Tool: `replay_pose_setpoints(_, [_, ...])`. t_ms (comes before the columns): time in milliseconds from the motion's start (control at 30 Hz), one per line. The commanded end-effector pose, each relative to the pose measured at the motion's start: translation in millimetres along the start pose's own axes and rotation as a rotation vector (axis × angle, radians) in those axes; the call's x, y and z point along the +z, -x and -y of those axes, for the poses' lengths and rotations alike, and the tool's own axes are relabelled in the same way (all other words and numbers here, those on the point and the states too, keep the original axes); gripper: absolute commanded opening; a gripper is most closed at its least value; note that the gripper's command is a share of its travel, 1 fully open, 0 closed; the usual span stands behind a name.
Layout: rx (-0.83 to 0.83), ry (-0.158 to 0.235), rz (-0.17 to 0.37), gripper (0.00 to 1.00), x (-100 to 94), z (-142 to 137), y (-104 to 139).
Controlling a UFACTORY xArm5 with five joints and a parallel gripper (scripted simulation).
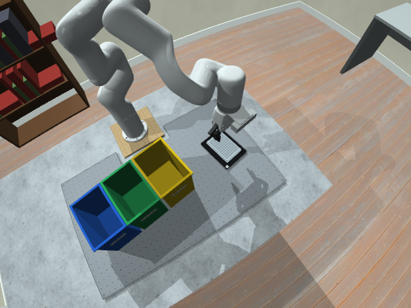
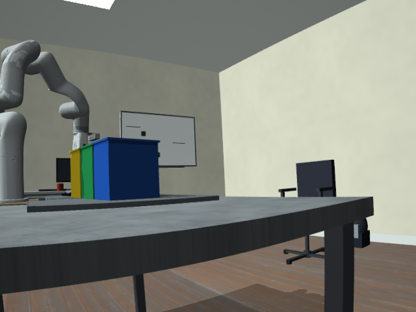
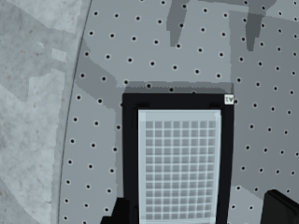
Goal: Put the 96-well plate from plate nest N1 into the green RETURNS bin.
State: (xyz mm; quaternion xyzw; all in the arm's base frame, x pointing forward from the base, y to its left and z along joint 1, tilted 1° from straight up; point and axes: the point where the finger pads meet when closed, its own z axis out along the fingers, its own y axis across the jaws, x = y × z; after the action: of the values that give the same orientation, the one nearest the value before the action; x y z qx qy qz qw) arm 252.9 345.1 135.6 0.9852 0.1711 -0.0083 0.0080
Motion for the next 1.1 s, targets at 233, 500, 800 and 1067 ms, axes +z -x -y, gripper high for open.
replay_pose_setpoints(233, [0.0,-0.002,-0.003,1.0,16.5,0.5,-1.1])
replay_pose_setpoints(500, [0.0,-0.002,-0.003,1.0,26.6,0.4,-1.2])
replay_pose_setpoints(800, [0.0,-0.002,-0.003,1.0,41.6,0.3,-1.3])
replay_pose_setpoints(1067, [0.0,-0.002,-0.003,1.0,51.6,0.2,-1.4])
